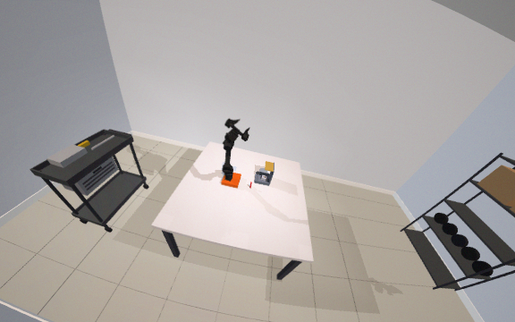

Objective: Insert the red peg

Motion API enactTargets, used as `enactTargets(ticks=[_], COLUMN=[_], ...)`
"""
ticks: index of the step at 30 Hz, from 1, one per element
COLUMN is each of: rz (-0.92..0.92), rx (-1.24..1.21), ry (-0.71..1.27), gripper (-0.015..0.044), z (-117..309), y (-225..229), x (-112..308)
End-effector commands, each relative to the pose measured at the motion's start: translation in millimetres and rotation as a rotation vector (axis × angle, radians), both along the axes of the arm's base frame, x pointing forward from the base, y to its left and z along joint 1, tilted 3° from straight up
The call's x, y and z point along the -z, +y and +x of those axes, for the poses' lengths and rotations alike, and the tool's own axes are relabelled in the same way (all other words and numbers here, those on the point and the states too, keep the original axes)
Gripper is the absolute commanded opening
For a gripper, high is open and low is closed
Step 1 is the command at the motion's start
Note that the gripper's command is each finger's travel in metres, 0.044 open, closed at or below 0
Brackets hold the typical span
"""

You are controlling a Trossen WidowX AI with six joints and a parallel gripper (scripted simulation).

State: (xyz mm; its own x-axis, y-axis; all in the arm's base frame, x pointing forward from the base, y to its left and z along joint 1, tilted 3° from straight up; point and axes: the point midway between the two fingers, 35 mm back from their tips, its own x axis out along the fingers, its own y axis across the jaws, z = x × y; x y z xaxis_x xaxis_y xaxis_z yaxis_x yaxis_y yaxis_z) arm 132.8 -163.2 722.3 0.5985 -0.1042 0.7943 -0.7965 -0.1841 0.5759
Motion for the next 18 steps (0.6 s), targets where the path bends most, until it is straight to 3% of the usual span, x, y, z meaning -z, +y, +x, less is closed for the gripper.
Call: enactTargets(ticks=[1,18], rz=[-0.007,-0.667], rx=[0.006,0.581], ry=[-0.001,-0.094], gripper=[0.0426,0.044], z=[-0.8,-51.3], y=[0.9,108.3], x=[-0.3,-10.6])
